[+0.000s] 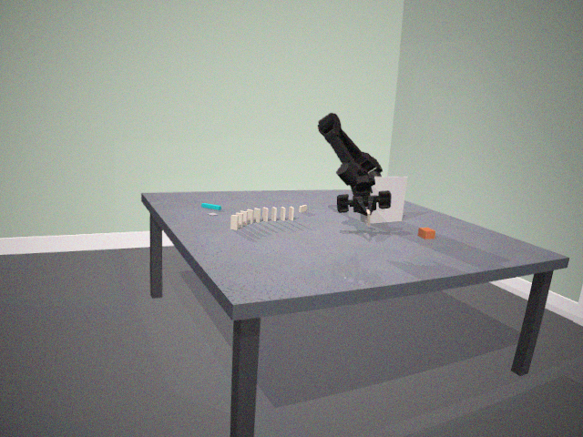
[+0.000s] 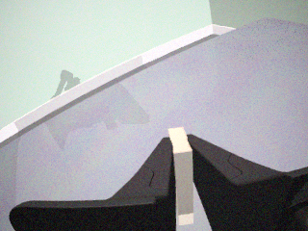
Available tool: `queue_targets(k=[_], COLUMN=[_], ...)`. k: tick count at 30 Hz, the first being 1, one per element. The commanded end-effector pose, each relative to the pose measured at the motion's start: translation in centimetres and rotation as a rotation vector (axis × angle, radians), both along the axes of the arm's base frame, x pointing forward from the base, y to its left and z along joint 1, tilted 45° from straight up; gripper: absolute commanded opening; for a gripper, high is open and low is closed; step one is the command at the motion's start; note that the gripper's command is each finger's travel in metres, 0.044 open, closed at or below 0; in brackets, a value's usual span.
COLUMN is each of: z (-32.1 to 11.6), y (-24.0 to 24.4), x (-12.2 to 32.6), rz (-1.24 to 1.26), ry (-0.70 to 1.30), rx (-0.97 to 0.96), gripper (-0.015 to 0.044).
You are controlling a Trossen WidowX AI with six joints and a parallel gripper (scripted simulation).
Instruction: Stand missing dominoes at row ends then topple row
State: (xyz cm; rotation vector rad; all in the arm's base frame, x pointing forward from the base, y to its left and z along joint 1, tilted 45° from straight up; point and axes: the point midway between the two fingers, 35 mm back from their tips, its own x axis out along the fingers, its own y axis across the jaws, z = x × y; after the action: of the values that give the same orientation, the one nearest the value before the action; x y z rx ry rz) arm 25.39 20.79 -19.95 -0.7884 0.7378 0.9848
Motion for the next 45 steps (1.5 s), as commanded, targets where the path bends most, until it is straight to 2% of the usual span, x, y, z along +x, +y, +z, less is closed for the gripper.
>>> queue_targets(k=[1,17,36,45], z=[1.2,7.2,7.2,4.6], y=[-0.4,-1.7,-1.8,-3.9], x=[-0.3,-1.4,-1.4,-0.4], rz=[0.03,0.136,0.137,0.145], ry=[-0.049,-0.27,-0.273,-0.261], rx=[0.041,0.182,0.183,0.173], gripper=[0.0022,0.0022,0.0022,0.0022])
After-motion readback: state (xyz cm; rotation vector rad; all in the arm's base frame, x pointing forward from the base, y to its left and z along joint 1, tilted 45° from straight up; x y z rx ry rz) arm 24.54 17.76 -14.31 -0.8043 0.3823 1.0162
